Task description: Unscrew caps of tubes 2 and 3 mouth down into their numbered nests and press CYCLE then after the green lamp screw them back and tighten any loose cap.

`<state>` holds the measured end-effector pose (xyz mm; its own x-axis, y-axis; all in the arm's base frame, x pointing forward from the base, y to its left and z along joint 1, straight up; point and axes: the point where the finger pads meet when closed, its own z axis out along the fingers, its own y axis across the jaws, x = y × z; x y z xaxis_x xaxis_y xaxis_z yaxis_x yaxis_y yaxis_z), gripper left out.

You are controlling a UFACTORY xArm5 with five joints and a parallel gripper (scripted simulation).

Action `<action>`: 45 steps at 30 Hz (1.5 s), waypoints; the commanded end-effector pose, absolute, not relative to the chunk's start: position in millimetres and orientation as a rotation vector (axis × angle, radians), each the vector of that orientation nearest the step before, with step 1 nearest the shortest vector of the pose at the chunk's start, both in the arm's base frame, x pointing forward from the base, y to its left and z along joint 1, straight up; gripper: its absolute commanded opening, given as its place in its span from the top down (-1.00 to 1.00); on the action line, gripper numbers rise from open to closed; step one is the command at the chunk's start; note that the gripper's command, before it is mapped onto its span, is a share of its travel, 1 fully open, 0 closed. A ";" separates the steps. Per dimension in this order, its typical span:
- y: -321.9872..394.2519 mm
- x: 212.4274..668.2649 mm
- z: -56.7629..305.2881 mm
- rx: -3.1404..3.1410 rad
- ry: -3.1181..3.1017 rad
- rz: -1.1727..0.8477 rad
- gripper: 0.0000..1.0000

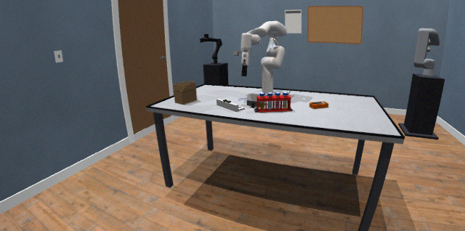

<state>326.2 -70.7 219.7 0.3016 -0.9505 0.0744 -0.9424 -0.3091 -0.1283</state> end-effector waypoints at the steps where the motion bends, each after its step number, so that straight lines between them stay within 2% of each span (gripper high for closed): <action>1: -61.3 338.9 215.4 -2.515 1.779 -0.178 0.08; 19: -16.3 376.4 185.3 -2.647 1.659 -0.047 0.08; 26: 14.4 394.7 162.1 -2.691 1.617 -0.005 0.08; 42: 14.4 394.7 162.1 -2.691 1.617 -0.005 0.08; 45: 39.1 391.0 162.1 -2.468 1.939 -0.004 0.08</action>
